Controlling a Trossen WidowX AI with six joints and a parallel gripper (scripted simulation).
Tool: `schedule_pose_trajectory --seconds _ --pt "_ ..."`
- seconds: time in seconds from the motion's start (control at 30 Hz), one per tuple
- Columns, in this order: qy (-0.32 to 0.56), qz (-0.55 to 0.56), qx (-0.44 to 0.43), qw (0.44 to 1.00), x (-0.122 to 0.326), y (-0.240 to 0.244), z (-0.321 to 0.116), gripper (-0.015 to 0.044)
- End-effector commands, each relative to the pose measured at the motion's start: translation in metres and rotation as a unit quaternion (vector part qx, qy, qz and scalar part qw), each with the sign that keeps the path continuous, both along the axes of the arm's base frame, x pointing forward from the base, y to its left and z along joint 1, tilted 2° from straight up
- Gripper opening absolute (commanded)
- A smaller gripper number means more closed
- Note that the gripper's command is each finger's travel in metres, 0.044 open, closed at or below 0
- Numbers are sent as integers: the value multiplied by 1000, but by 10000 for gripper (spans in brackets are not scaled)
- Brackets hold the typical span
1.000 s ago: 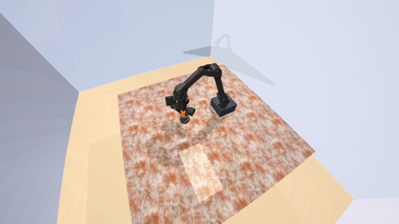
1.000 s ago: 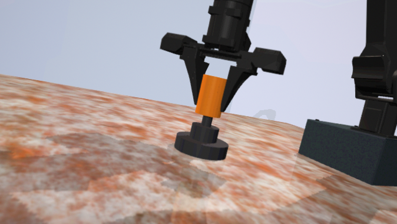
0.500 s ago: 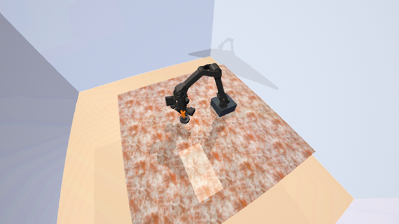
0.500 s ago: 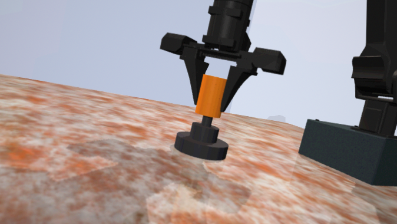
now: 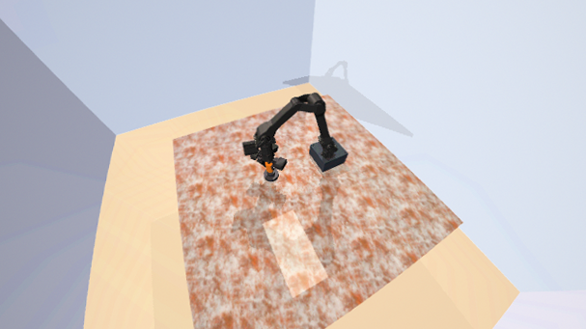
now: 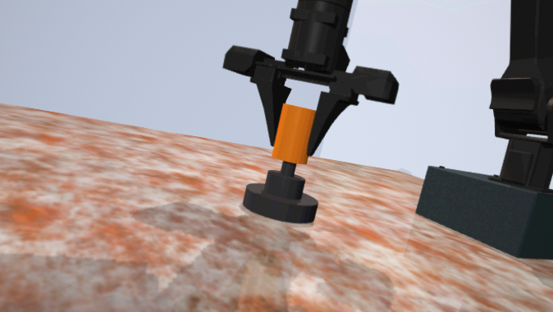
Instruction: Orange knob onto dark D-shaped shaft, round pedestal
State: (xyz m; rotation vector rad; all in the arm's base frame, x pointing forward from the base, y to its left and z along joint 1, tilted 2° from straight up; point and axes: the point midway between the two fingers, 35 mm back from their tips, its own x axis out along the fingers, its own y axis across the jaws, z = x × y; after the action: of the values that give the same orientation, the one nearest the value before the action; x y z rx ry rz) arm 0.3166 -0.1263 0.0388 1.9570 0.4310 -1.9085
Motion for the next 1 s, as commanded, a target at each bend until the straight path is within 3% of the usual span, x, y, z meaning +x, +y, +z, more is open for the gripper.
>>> schedule_pose_trajectory --seconds 0.0,0.97 --pt "-4 -1 0 1000 2 0 0 0" --pt "-5 -28 1 1000 -2 1 -2 0"
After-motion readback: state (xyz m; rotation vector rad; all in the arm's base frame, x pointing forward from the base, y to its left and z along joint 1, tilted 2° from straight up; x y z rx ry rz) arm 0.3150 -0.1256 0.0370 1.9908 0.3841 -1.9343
